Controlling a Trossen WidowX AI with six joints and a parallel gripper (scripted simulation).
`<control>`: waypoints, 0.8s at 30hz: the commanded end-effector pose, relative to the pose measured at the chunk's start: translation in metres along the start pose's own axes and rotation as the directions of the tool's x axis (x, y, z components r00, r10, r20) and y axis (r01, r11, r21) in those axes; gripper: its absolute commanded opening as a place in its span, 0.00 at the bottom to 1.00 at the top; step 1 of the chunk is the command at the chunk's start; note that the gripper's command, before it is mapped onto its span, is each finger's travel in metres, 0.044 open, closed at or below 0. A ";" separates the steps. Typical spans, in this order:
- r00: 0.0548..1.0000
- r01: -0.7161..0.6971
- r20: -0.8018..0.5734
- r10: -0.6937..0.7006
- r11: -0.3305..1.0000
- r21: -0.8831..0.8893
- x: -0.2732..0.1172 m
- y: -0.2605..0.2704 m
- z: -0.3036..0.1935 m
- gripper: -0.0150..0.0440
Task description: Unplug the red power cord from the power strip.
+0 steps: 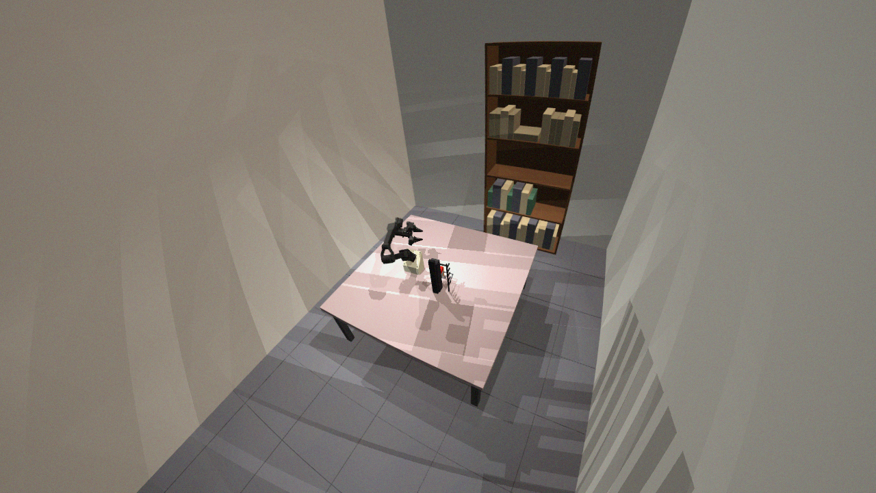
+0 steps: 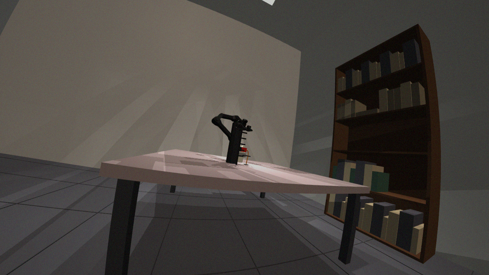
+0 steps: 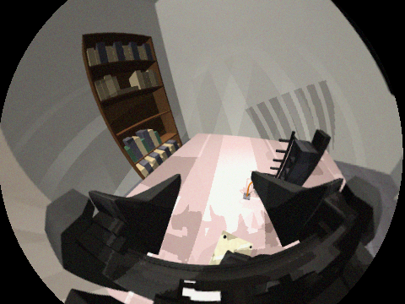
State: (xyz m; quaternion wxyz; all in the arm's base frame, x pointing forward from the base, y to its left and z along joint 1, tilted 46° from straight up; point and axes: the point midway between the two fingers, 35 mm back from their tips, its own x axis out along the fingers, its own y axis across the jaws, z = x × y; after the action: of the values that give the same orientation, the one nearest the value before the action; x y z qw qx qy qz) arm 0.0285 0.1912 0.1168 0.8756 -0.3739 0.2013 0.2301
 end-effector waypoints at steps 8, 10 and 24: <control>0.962 0.058 -0.248 -0.112 0.975 -0.216 0.041 -0.010 -0.001 0.58; 0.938 0.049 -0.313 -0.149 0.951 -0.306 0.054 -0.017 0.000 0.53; 0.585 -0.479 -0.775 -0.240 0.669 -0.569 0.157 -0.090 -0.033 0.53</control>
State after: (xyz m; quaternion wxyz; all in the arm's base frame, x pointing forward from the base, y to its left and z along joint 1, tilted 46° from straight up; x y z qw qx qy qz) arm 0.1496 0.1767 0.0814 0.5952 -0.6874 0.3982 0.1207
